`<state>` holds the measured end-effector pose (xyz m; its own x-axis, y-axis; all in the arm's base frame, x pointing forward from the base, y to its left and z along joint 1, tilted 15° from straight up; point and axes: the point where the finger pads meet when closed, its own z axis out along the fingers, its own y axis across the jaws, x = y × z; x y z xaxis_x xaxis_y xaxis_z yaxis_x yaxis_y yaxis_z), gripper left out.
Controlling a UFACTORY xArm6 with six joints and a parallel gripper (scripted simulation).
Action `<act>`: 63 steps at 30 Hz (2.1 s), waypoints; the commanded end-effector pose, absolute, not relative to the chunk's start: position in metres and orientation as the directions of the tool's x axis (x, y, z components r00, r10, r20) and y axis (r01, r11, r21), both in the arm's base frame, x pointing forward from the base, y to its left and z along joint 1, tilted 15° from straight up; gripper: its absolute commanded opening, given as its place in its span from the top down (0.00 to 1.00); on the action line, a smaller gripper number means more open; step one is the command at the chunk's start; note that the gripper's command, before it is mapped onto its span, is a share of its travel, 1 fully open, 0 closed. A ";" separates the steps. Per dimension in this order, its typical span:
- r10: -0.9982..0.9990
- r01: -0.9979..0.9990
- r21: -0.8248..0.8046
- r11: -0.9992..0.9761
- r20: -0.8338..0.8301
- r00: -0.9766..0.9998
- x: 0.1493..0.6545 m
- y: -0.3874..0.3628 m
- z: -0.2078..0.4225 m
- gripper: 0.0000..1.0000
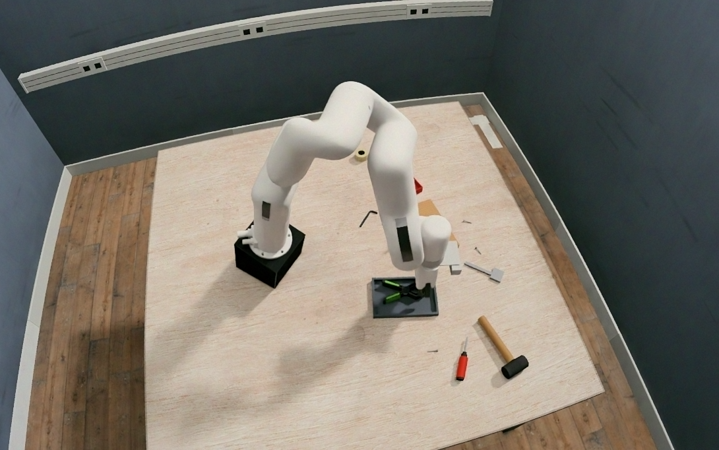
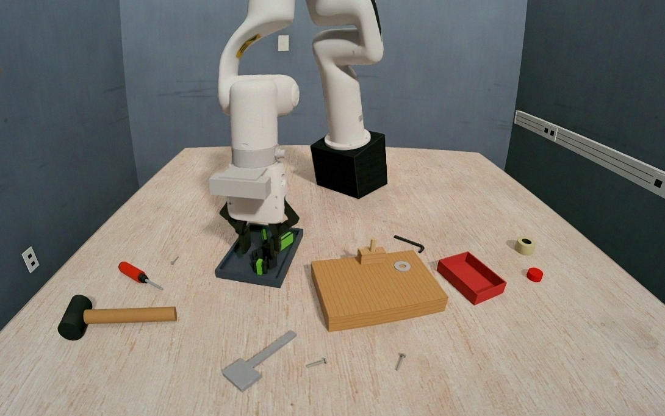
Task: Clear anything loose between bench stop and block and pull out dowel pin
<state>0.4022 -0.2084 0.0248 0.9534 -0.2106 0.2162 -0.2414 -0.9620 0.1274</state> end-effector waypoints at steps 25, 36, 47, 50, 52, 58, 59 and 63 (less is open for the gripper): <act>-0.210 -0.242 0.128 -0.962 0.220 0.953 0.404 -0.209 0.024 0.45; -0.210 -0.242 0.128 -0.962 0.220 0.953 0.405 -0.210 0.017 0.45; -0.210 -0.242 0.128 -0.962 0.219 0.953 0.407 -0.212 0.008 0.45; -0.210 -0.242 0.128 -0.962 0.219 0.953 0.407 -0.213 0.004 0.45; -0.210 -0.242 0.128 -0.962 0.219 0.953 0.408 -0.213 0.002 0.45; -0.210 -0.242 0.128 -0.962 0.219 0.953 0.408 -0.214 -0.001 0.45; -0.210 -0.242 0.128 -0.962 0.219 0.953 0.409 -0.214 -0.002 0.45; -0.210 -0.242 0.128 -0.962 0.219 0.953 0.409 -0.214 -0.005 0.45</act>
